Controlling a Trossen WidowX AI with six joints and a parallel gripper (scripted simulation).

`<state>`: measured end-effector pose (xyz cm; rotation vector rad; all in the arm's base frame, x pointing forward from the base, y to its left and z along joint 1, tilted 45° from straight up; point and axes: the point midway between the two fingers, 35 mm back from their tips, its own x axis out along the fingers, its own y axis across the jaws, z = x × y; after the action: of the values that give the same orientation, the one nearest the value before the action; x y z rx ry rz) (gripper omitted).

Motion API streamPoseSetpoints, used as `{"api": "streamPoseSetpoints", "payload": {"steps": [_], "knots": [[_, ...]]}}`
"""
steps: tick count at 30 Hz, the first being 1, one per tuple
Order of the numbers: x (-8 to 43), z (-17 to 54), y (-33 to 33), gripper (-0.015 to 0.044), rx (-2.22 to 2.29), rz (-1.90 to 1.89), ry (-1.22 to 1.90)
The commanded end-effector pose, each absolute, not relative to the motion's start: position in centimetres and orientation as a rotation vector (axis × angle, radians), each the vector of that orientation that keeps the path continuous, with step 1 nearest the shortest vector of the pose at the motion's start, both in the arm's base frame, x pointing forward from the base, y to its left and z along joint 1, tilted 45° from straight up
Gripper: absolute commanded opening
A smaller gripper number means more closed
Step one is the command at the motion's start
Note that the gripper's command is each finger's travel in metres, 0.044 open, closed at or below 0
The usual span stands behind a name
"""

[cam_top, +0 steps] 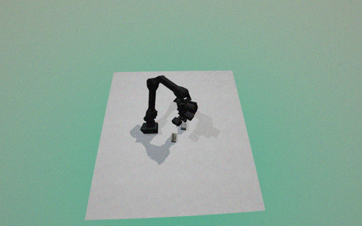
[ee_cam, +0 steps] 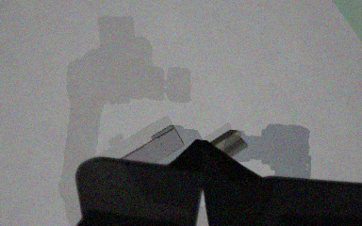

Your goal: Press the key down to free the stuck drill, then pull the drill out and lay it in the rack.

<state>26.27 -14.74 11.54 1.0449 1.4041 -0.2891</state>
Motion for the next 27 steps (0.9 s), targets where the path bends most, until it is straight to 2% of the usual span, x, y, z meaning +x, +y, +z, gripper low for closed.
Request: {"api": "streamPoseSetpoints", "payload": {"steps": [1,6,27], "knots": [[28.3,12.4,-7.5,0.0,0.89,0.121,1.47],[28.8,13.5,-1.2,0.0,0.761,0.466,1.477],[28.9,12.7,-0.1,0.0,0.76,0.471,1.476]]}}
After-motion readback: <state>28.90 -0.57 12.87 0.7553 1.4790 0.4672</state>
